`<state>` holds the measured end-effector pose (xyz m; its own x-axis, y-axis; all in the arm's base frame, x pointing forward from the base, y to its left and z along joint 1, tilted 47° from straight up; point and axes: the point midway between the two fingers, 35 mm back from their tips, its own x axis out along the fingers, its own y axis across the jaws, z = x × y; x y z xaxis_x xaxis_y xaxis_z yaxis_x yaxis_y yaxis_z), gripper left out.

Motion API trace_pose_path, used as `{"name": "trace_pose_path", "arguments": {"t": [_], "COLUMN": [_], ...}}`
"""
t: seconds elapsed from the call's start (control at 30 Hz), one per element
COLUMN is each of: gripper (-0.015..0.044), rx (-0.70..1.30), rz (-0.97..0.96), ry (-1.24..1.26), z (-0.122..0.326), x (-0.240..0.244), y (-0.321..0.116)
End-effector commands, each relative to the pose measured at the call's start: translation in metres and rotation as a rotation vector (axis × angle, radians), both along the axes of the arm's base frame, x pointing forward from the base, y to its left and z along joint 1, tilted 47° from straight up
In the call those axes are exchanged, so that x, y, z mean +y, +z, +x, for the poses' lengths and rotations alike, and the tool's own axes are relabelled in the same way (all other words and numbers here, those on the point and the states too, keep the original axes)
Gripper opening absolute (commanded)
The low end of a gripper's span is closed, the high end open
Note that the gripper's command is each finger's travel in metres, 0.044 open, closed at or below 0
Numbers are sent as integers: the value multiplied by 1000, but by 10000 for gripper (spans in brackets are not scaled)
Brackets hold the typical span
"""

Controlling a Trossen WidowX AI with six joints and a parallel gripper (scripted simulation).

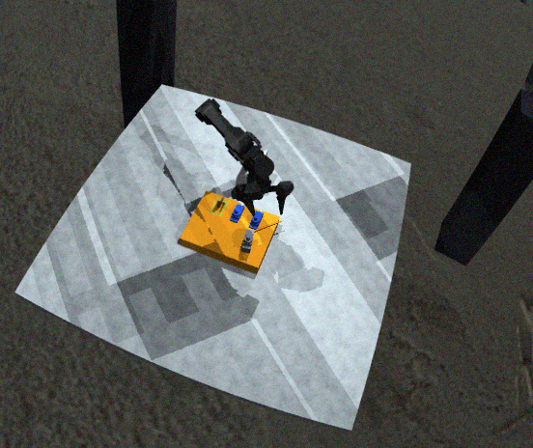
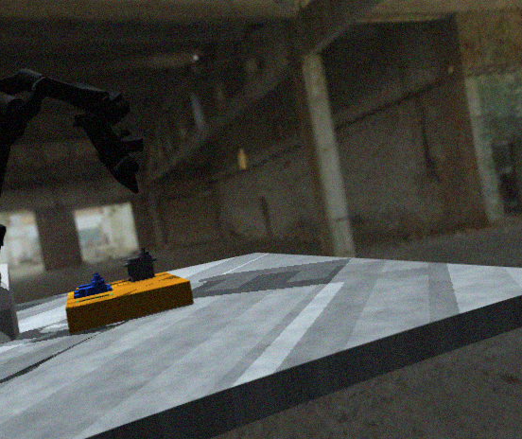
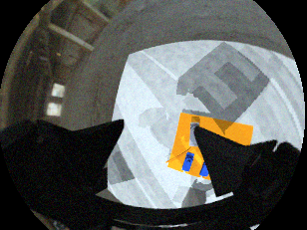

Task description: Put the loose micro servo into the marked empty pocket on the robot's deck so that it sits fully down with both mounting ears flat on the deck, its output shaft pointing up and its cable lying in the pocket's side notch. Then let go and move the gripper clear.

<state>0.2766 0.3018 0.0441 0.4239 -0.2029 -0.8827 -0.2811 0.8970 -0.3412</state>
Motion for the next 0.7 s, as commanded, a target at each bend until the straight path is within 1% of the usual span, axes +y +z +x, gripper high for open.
{"name": "trace_pose_path", "arguments": {"t": [0.0,0.47,0.67], "gripper": [440,440,440], "rx": [51,229,239], "rz": [-144,-542,-560], "ry": [-51,-149,-152], "z": [3,2,3], "x": [-35,-128,-132], "y": [-23,-66,-68]}}
